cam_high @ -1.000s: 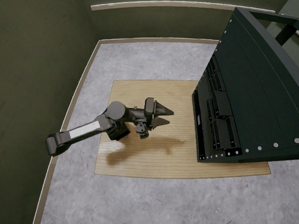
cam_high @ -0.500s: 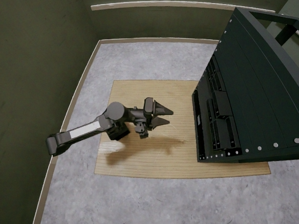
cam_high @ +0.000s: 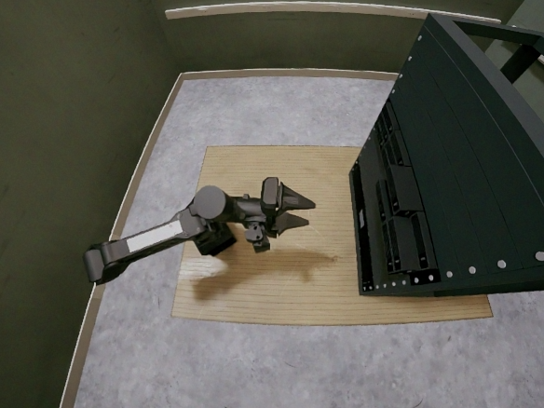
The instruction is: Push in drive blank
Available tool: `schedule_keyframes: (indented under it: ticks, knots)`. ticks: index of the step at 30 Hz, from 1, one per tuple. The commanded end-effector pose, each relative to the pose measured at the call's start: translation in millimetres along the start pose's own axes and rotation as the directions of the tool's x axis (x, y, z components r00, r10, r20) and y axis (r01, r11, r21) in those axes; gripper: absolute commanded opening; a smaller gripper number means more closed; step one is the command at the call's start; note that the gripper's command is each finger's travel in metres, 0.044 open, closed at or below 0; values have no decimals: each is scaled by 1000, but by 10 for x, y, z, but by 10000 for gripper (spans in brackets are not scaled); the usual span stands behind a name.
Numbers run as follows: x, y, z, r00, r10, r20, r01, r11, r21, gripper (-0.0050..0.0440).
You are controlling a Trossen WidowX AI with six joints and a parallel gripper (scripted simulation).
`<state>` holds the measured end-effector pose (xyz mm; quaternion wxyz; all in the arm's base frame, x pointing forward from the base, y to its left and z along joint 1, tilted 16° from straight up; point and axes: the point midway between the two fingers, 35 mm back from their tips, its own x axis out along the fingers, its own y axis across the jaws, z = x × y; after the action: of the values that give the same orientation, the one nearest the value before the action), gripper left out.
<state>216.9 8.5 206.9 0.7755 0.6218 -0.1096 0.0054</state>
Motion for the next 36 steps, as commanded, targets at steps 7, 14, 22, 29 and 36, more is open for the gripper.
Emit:
schedule_keyframes:
  ticks: [7, 14, 22, 29, 36]
  knots:
    - [50, 3, -23, 1000, 0, -5, 0, 1000, -7, 440]
    - [96, 4, -36, 1000, 0, -5, 0, 1000, -7, 440]
    - [198, 6, -64, 1000, 0, -5, 0, 1000, -7, 440]
    - [276, 7, -86, 1000, 0, -5, 0, 1000, -7, 440]
    - [399, 9, -120, 1000, 0, -5, 0, 1000, -7, 440]
